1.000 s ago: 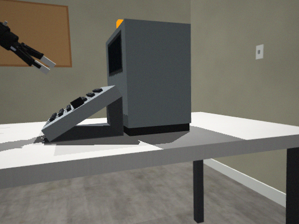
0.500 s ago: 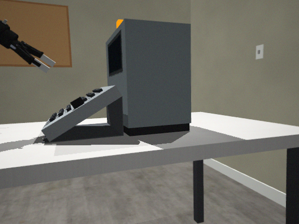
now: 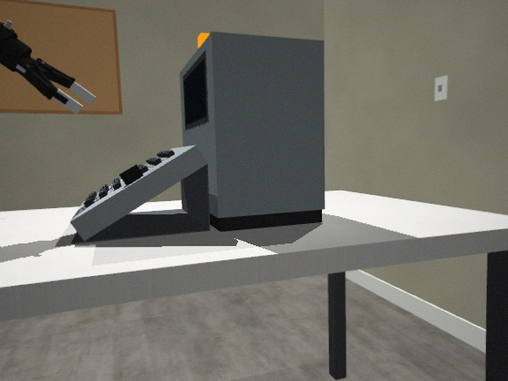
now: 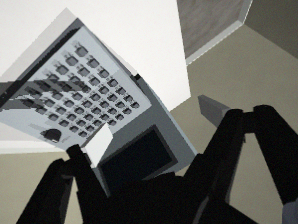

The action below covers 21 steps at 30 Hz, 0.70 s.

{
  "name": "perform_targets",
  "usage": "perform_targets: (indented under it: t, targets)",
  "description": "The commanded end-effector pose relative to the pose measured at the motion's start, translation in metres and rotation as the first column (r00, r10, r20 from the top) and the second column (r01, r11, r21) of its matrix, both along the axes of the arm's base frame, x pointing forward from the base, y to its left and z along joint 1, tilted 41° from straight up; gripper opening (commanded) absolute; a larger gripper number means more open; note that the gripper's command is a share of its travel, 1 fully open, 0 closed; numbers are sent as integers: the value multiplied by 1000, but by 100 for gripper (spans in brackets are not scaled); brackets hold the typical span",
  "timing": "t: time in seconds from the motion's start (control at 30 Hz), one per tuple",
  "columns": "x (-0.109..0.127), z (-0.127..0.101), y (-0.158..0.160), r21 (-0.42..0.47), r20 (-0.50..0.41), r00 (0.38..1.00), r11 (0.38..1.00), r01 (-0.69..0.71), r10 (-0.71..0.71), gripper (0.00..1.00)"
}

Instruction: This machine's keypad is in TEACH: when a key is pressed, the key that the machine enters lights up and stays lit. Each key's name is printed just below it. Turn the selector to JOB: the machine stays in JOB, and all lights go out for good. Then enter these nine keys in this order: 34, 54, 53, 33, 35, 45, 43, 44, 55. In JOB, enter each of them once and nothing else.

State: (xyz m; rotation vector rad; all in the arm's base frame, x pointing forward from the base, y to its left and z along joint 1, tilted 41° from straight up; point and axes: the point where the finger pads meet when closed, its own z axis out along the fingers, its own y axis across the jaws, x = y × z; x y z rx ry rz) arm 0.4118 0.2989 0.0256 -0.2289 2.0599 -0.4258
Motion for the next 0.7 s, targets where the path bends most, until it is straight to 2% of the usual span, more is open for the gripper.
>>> perform_targets:
  t: [0.0,0.13,0.3,0.37,0.4,0.5,0.67]
  targets:
    - [8,7,-21,114,17,992,986,119,-122,100]
    - [15,13,-40,217,20,972,950,223,-232,100]
    - [24,21,-64,347,5,929,872,346,-370,100]
    - [24,21,-64,347,5,929,872,346,-370,100]
    - [30,25,-78,418,-12,895,811,410,-446,100]
    - [35,29,-91,477,-32,860,748,461,-509,100]
    - [44,37,-117,586,-88,777,599,547,-624,100]
